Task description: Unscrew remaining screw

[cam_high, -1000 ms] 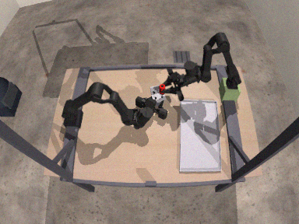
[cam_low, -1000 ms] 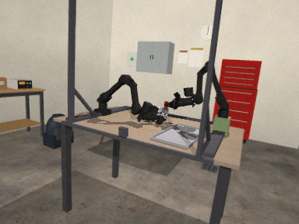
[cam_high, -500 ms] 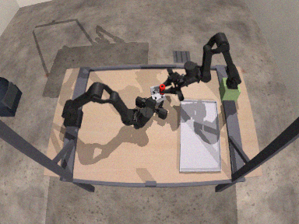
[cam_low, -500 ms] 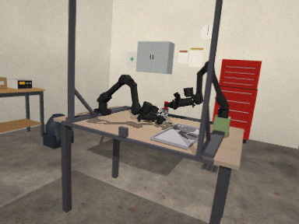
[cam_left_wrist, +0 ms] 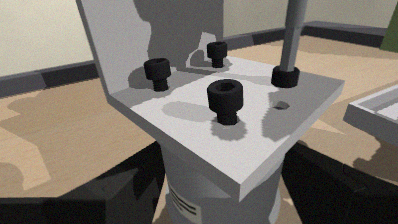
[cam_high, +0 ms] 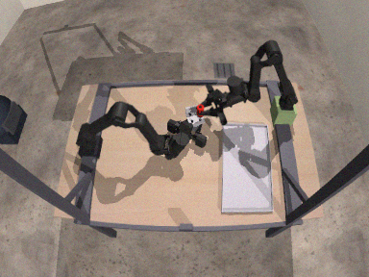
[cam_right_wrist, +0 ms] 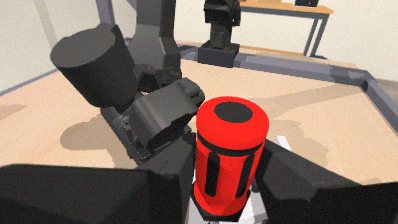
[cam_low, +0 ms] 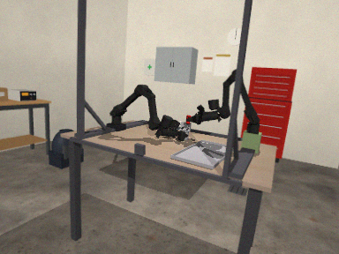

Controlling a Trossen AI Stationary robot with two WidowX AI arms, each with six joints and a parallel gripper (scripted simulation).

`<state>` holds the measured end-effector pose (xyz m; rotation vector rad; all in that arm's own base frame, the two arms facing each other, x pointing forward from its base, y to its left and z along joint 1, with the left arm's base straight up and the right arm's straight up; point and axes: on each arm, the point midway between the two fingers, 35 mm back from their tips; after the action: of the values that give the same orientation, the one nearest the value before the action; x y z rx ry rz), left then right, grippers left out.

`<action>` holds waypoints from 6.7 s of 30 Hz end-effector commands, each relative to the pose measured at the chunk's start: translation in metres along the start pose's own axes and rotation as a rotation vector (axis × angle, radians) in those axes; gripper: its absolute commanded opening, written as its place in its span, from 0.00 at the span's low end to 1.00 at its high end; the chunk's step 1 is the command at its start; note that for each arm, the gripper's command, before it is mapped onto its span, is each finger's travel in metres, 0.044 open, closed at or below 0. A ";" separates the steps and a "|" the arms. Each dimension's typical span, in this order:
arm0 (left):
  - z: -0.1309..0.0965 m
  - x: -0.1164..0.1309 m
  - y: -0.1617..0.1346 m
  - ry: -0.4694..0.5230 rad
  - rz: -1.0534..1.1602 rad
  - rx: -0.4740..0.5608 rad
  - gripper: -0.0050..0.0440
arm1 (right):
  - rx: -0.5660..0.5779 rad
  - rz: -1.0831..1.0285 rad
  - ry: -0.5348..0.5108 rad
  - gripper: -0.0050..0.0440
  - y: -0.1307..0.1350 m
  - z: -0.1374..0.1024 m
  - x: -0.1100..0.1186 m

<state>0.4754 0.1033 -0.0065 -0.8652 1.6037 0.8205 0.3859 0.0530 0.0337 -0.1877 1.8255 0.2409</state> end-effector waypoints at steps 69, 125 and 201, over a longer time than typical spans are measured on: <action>0.002 -0.011 -0.002 -0.013 -0.025 0.000 0.60 | -0.004 -0.005 -0.024 0.38 0.001 0.002 -0.012; 0.002 -0.011 -0.002 -0.013 -0.025 0.000 0.60 | -0.004 -0.007 -0.024 0.67 0.001 0.002 -0.011; 0.002 -0.011 -0.002 -0.013 -0.025 0.000 0.60 | -0.003 -0.009 -0.021 0.67 0.000 -0.068 -0.009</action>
<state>0.4755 0.1033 -0.0065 -0.8652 1.6036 0.8204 0.3248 0.0378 0.0509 -0.1915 1.8301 0.2462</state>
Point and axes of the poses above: on each arm, the point midway between the two fingers, 35 mm back from their tips, its own z axis out along the fingers, its own y axis across the jaws, x = y × z, and after that the axes turned 4 degrees about z, right-handed
